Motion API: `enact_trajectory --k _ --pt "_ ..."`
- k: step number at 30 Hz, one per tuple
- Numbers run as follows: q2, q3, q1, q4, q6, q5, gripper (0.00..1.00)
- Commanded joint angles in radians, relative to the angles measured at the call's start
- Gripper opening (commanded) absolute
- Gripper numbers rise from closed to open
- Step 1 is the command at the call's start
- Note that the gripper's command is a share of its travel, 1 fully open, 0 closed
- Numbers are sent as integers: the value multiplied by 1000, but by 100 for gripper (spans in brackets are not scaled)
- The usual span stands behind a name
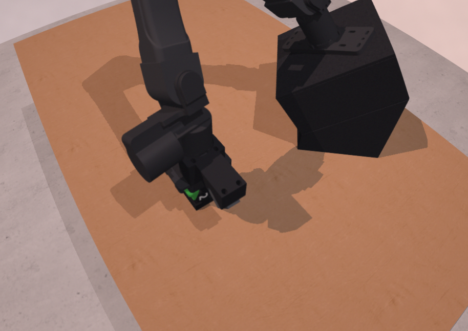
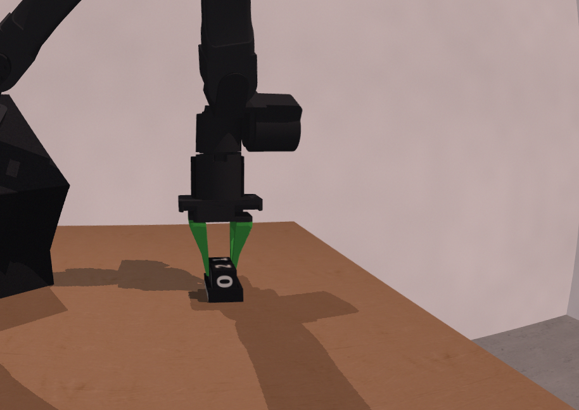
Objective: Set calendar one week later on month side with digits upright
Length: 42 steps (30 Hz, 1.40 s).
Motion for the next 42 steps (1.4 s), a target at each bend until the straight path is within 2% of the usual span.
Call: enact_trajectory --k 1,32,37,42 --pt "-22 20 2 8 -7 -14 26" --pt "-23 20 2 6 -7 -14 26" --pt "-56 6 26 -43 17 -10 26" --pt "-153 18 71 -159 66 17 26"
